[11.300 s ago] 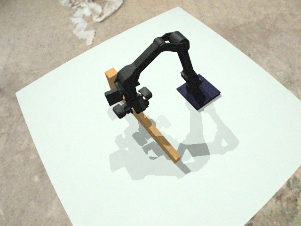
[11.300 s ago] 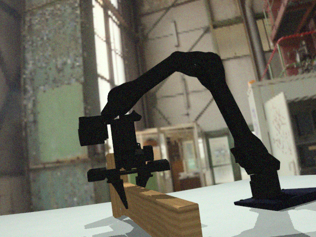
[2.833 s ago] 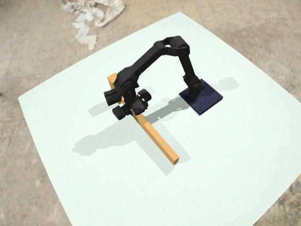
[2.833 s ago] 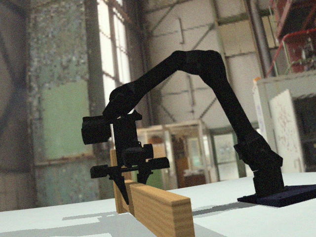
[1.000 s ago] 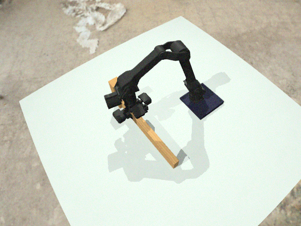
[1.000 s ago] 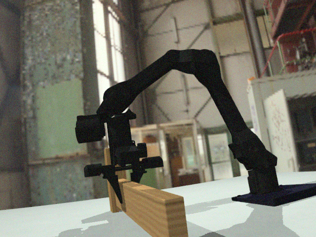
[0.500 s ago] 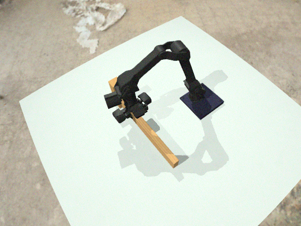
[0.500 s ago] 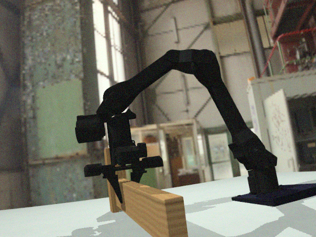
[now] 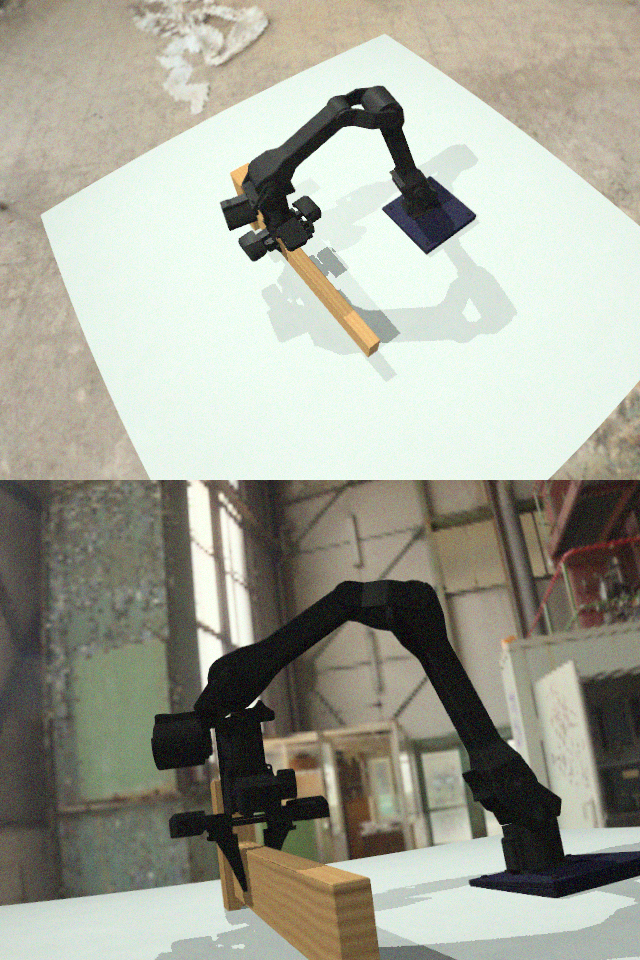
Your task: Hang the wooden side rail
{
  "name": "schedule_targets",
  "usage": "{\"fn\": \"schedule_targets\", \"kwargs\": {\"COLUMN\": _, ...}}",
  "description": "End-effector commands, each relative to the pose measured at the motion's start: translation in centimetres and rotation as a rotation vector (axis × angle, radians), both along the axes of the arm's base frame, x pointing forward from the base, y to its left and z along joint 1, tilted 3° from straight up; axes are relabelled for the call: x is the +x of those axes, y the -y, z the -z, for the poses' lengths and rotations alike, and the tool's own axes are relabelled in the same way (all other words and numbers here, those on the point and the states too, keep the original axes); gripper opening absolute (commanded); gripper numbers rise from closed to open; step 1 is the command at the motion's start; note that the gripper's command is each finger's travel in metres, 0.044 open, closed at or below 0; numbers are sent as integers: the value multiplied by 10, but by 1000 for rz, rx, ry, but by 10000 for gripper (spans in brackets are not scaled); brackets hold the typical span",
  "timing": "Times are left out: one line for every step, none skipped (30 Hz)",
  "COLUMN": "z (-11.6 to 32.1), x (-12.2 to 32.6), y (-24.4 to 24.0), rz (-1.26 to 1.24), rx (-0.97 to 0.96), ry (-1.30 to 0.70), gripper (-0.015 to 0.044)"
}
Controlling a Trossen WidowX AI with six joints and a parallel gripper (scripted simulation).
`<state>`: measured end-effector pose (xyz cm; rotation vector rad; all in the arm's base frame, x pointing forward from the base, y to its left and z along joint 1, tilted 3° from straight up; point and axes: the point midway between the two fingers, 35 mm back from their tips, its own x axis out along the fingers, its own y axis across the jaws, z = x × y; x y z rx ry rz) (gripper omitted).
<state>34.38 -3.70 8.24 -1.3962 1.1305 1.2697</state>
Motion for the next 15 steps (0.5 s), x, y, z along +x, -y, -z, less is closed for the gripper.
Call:
{"fn": "schedule_targets", "kwargs": {"z": -2, "x": 2, "y": 1, "rz": -2, "rx": -2, "ry": 10, "gripper": 0}}
{"fn": "schedule_targets", "kwargs": {"z": -2, "x": 2, "y": 1, "rz": -2, "rx": -2, "ry": 10, "gripper": 0}}
{"fn": "schedule_targets", "kwargs": {"z": -2, "x": 2, "y": 2, "rz": -2, "rx": -2, "ry": 10, "gripper": 0}}
{"fn": "schedule_targets", "kwargs": {"z": -2, "x": 2, "y": 2, "rz": -2, "rx": -2, "ry": 10, "gripper": 0}}
{"fn": "schedule_targets", "kwargs": {"z": -2, "x": 2, "y": 2, "rz": -2, "rx": -2, "ry": 10, "gripper": 0}}
{"fn": "schedule_targets", "kwargs": {"z": -1, "x": 2, "y": 2, "rz": -2, "rx": -2, "ry": 10, "gripper": 0}}
{"fn": "schedule_targets", "kwargs": {"z": -1, "x": 2, "y": 2, "rz": -2, "rx": -2, "ry": 10, "gripper": 0}}
{"fn": "schedule_targets", "kwargs": {"z": -1, "x": 2, "y": 2, "rz": -2, "rx": -2, "ry": 10, "gripper": 0}}
{"fn": "schedule_targets", "kwargs": {"z": -1, "x": 2, "y": 2, "rz": -2, "rx": -2, "ry": 9, "gripper": 0}}
{"fn": "schedule_targets", "kwargs": {"z": -1, "x": 2, "y": 3, "rz": -2, "rx": -2, "ry": 9, "gripper": 0}}
{"fn": "schedule_targets", "kwargs": {"z": -1, "x": 2, "y": 3, "rz": -2, "rx": -2, "ry": 9, "gripper": 0}}
{"fn": "schedule_targets", "kwargs": {"z": -1, "x": 2, "y": 3, "rz": -2, "rx": -2, "ry": 9, "gripper": 0}}
{"fn": "schedule_targets", "kwargs": {"z": -1, "x": 1, "y": 3, "rz": -2, "rx": -3, "ry": 9, "gripper": 0}}
{"fn": "schedule_targets", "kwargs": {"z": -1, "x": 1, "y": 3, "rz": -2, "rx": -3, "ry": 9, "gripper": 0}}
{"fn": "schedule_targets", "kwargs": {"z": -1, "x": 1, "y": 3, "rz": -2, "rx": -3, "ry": 9, "gripper": 0}}
